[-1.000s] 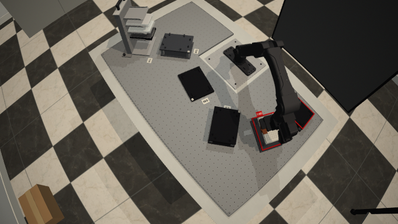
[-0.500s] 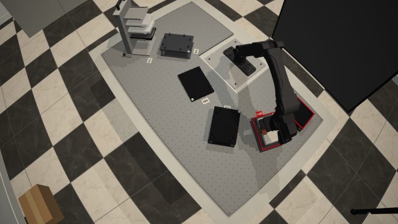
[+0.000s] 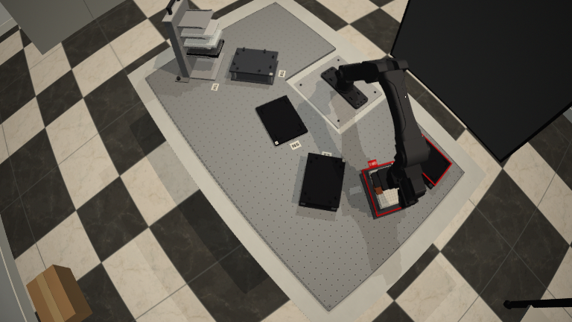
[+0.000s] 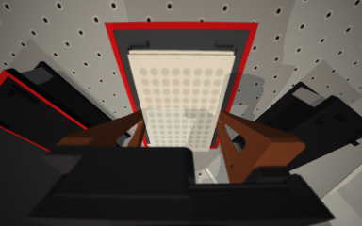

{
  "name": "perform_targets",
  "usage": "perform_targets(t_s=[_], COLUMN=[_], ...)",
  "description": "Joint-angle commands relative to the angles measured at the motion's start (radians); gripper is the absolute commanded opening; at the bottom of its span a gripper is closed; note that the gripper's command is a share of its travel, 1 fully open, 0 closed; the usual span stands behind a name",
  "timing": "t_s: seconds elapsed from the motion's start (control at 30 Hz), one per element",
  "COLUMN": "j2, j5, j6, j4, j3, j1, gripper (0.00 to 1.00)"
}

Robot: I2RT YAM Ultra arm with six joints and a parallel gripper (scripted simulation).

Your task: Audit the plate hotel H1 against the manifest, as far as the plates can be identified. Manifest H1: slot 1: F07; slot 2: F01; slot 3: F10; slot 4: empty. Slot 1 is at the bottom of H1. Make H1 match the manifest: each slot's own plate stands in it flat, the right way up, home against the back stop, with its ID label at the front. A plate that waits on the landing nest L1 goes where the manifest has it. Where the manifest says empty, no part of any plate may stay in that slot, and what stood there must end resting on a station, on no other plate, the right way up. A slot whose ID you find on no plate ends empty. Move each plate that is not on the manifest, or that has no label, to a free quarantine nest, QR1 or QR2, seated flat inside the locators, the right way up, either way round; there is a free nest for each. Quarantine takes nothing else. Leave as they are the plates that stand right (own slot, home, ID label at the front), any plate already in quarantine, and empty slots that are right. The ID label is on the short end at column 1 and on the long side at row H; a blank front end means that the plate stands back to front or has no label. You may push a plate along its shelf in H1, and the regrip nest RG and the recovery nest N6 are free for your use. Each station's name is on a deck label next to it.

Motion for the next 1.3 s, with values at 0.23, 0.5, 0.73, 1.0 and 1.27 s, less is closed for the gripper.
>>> perform_targets(t_s=[0.23, 0.5, 0.73, 1.0, 1.27], j2=[-0.011, -0.011, -0.03, -0.04, -0.019], j5=[0.0, 0.0, 0.002, 0.002, 0.002], j6=[-0.002, -0.002, -0.007, -0.004, -0.001], j4=[0.024, 0.024, 0.002, -0.094, -0.176], j3=[-0.004, -0.004, 0.025, 0.114, 0.202], j1=[-0.001, -0.001, -0.004, 0.001, 0.005], gripper=[1.0, 1.0, 1.0, 1.0, 1.0])
